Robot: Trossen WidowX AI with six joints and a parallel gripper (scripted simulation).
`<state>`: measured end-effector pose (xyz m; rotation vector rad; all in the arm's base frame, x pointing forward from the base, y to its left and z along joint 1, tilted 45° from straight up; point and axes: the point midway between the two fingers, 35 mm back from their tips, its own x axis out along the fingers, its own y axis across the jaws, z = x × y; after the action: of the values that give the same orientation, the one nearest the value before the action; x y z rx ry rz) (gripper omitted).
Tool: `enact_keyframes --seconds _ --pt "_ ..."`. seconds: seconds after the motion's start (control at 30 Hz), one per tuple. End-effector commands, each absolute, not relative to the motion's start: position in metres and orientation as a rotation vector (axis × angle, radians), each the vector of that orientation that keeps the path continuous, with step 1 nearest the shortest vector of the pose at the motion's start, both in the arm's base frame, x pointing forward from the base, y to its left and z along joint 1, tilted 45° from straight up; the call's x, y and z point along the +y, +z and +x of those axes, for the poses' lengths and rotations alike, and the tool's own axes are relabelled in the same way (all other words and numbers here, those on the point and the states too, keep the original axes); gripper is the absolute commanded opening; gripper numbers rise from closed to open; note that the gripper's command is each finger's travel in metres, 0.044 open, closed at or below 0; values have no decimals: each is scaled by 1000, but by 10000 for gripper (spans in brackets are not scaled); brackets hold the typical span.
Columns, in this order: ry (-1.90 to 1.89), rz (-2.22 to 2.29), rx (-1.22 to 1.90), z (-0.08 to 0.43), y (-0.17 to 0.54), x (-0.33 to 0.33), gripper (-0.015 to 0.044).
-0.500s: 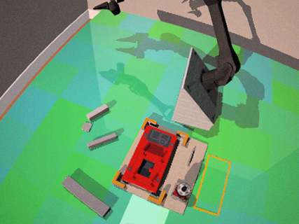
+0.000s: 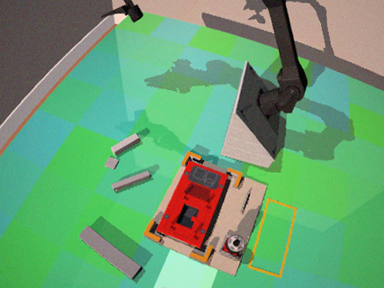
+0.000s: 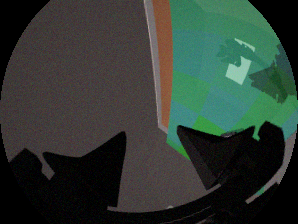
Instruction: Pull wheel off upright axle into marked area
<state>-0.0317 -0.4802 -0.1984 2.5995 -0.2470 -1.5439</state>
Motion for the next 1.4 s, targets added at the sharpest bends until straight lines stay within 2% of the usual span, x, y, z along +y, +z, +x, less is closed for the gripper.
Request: enact_keyframes --seconds 0.0,0.37,0.77,1.07,1.37 --pt "-1470 2520 -27 19 -183 -476 300" --pt "-1195 2233 510 149 -145 -439 300" --pt "-765 1816 991 274 -96 -351 300" --pt "-403 1480 1244 341 -59 -260 300" --pt "-4 1126 1418 379 -21 -154 300"
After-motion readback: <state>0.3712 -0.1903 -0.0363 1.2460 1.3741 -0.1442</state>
